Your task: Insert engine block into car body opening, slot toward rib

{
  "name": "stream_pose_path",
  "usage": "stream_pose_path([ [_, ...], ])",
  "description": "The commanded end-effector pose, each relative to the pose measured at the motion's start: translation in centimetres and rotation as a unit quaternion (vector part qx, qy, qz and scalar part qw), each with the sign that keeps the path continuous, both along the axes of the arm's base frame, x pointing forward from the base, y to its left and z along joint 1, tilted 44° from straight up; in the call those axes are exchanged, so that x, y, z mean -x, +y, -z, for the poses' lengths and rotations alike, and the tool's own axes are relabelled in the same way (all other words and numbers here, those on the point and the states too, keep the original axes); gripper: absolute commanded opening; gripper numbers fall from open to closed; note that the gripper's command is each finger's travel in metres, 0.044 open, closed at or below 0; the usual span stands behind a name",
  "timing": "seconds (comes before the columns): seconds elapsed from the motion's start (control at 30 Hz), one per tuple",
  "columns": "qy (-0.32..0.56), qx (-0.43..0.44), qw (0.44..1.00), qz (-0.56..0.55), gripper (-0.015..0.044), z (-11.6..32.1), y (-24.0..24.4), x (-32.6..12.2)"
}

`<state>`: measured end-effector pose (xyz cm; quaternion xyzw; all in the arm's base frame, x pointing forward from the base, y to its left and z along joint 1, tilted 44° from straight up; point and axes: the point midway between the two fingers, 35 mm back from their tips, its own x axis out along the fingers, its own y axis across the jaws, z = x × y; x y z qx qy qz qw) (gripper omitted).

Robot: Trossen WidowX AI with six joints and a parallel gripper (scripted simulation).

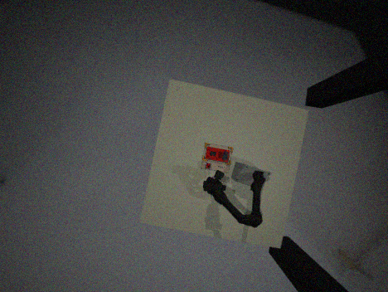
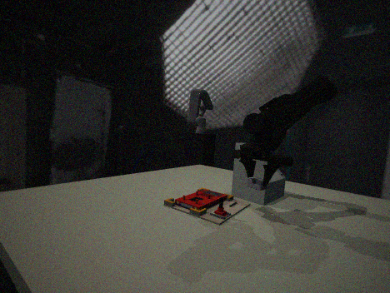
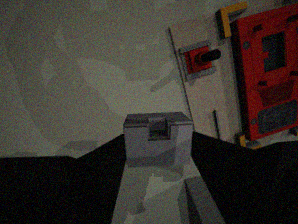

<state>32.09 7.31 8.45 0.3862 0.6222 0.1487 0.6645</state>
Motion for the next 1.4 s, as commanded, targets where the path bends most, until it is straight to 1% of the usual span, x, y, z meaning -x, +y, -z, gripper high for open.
stream_pose_path([
  [0.0,-0.009,0.004,1.000,0.009,0.0000,-0.3,-0.1,0.0],
  [0.17,-0.034,0.018,0.999,0.036,0.0000,-0.2,0.0,0.3],
  [0.47,-0.121,0.067,0.982,0.127,0.0000,0.2,0.6,1.1],
  [0.8,-0.217,0.117,0.942,0.227,0.0000,0.9,1.4,1.5],
  [0.97,-0.265,0.124,0.914,0.282,0.0000,0.7,1.7,2.0],
  [1.2,-0.283,0.122,0.901,0.305,0.0000,0.6,1.7,2.3],
  [1.37,-0.303,0.131,0.885,0.327,0.0000,1.3,2.5,2.4],
])
